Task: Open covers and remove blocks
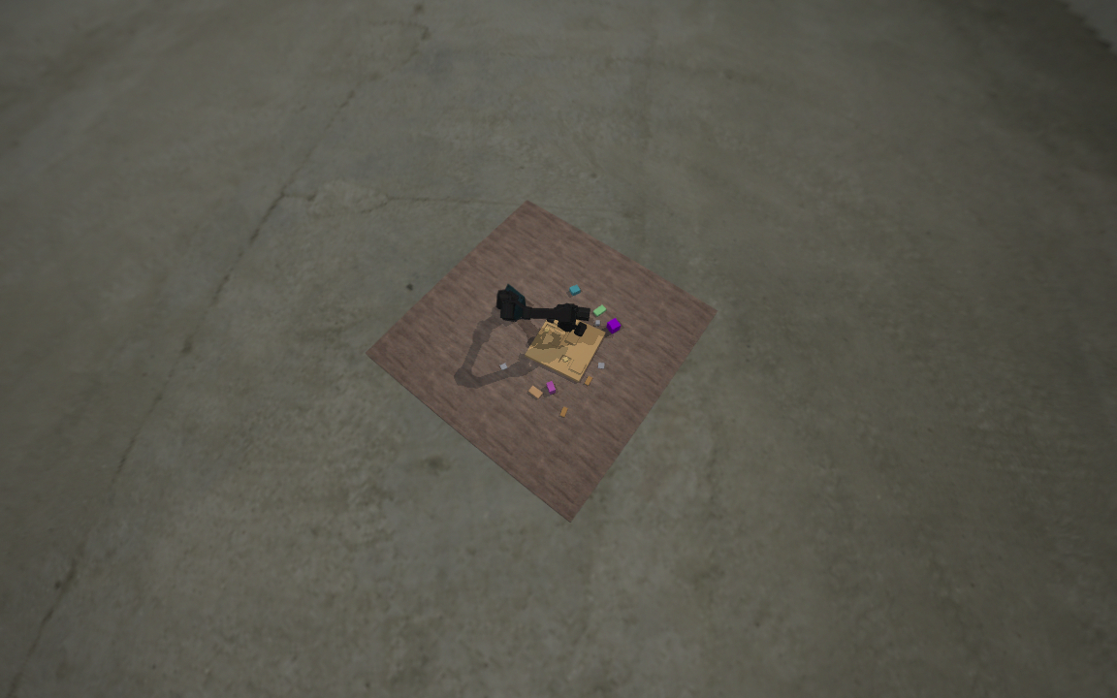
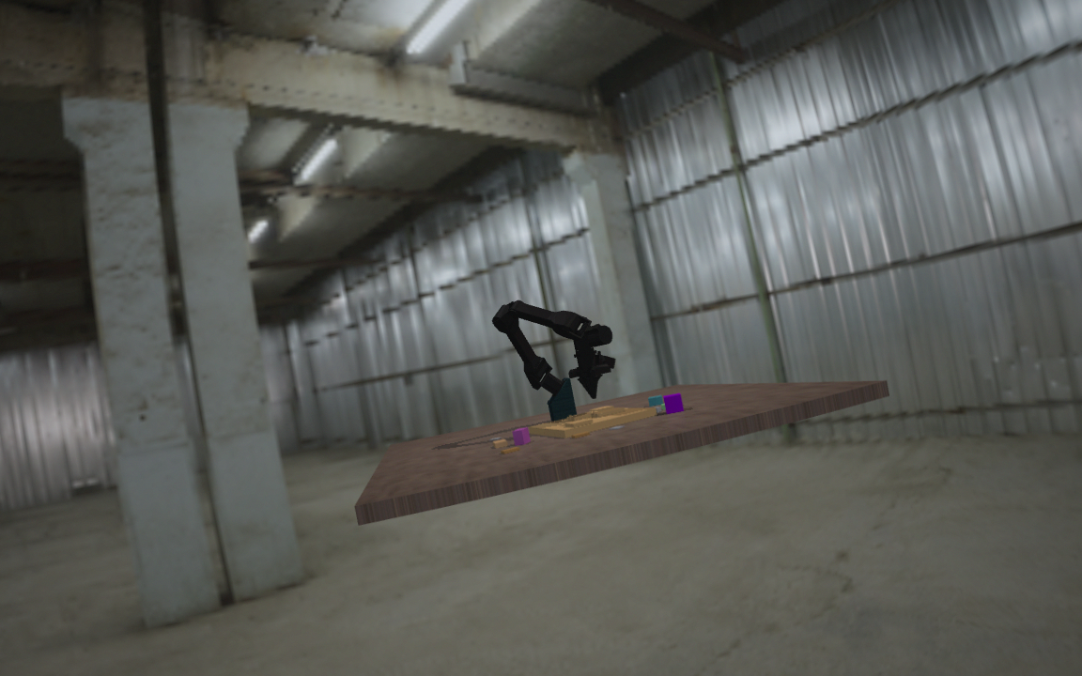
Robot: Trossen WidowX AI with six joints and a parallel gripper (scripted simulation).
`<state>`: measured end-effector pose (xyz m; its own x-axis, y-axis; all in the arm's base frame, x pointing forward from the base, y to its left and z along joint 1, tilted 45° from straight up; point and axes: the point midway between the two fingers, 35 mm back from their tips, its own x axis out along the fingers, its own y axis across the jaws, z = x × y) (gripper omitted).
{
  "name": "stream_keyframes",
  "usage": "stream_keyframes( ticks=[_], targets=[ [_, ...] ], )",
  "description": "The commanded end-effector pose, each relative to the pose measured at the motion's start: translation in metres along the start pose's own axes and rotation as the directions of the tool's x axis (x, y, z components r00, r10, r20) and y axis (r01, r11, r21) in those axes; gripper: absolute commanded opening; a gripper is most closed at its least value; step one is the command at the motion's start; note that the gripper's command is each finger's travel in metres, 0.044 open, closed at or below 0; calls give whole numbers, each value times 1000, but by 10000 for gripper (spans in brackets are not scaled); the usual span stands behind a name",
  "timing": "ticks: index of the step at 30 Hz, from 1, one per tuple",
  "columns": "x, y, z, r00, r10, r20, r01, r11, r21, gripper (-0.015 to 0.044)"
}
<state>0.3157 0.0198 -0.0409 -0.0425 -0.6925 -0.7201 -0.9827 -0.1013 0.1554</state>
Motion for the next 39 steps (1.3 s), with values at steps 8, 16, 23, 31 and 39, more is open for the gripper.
stream_keyframes(
  ticks=[8, 16, 23, 31, 39],
  targets=[
    [11, -1, 0, 1000, -1, -3, 1, 1000, -4, 0],
    [19, -1, 0, 1000, -1, -4, 1, 1000, -4, 0],
    [26, -1, 0, 1000, -1, -4, 1, 1000, -4, 0],
    [34, 0, -1, 1000, -1, -5, 1, 1000, -4, 0],
    [42, 0, -1, 1000, -1, -6, 1, 1000, -4, 0]
  ],
)
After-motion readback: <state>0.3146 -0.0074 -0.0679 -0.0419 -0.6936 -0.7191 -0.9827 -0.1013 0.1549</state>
